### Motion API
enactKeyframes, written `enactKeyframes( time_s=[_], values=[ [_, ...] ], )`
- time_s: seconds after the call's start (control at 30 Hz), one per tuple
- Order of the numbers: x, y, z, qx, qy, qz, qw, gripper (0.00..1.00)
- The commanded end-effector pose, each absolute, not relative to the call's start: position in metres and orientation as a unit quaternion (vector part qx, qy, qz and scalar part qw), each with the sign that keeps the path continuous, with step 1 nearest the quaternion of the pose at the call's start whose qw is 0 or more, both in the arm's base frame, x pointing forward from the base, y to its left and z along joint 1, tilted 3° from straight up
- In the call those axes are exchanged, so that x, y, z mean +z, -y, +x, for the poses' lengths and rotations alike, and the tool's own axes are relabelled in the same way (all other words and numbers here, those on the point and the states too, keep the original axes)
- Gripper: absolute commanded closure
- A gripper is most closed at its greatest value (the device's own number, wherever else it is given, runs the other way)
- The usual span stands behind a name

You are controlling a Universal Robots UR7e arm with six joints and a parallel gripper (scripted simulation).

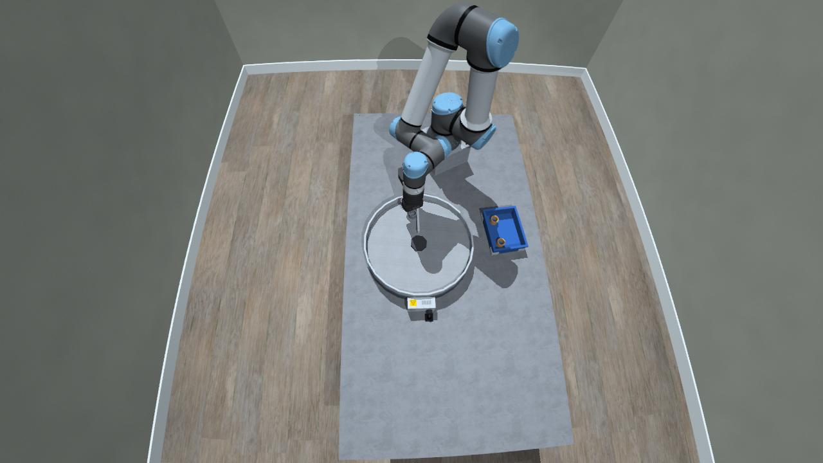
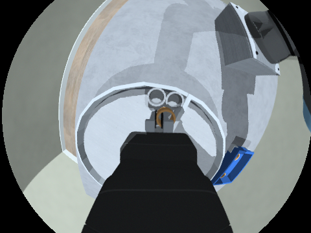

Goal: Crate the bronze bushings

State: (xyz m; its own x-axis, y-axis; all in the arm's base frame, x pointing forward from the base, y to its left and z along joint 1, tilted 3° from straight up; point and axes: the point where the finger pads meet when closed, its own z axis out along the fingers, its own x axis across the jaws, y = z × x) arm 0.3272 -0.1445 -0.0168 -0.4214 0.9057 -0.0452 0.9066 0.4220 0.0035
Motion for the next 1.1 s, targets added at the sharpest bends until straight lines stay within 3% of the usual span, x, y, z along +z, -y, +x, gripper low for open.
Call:
enactKeyframes(
  time_s=[0.0,1.07],
  values=[
    [-0.014,0.145,0.328,-0.011,-0.843,0.537,0.021,1.00],
    [0.001,0.144,0.327,-0.011,-0.843,0.537,0.021,1.00]
  ],
)
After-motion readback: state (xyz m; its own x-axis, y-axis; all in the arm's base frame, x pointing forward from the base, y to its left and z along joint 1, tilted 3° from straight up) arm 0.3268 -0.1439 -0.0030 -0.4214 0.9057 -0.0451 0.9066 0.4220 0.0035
